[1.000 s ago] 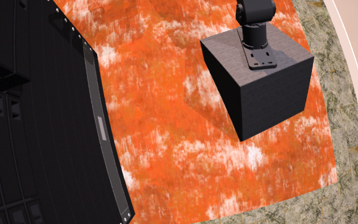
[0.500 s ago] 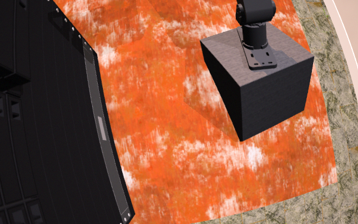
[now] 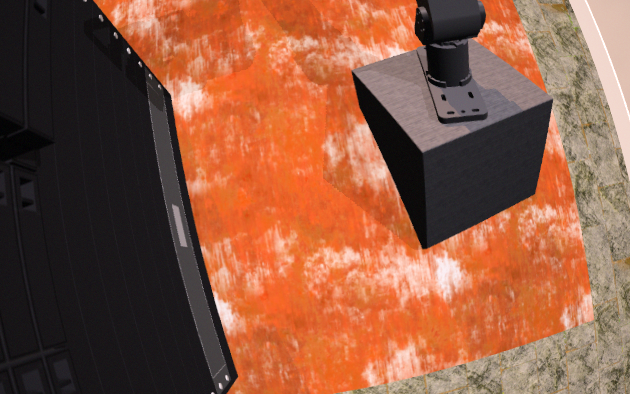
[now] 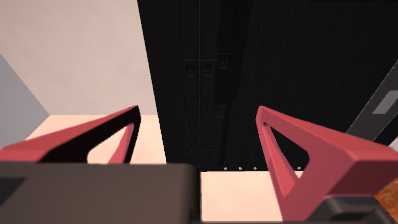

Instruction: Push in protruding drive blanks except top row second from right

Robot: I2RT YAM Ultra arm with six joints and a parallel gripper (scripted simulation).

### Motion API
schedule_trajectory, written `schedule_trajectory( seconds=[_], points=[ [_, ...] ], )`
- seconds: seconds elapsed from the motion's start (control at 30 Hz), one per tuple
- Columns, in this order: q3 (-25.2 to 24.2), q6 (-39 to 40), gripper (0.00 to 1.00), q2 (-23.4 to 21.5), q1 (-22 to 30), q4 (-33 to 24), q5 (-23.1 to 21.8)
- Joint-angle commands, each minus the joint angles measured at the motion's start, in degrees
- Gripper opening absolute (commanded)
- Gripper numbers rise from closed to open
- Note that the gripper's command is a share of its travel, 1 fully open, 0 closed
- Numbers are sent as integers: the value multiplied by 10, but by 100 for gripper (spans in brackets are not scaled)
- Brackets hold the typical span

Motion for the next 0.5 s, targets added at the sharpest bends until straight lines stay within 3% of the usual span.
schedule_trajectory(
  seconds=[0.0, 0.33, 0.37, 0.47],
  points=[
    [-7, -8, 100, 9, 8, 8, -5],
    [-7, -9, 100, 9, 8, 8, -5],
    [-7, -9, 0, 9, 8, 8, -5],
    [-7, -9, 0, 9, 8, 8, -5]
  ],
)
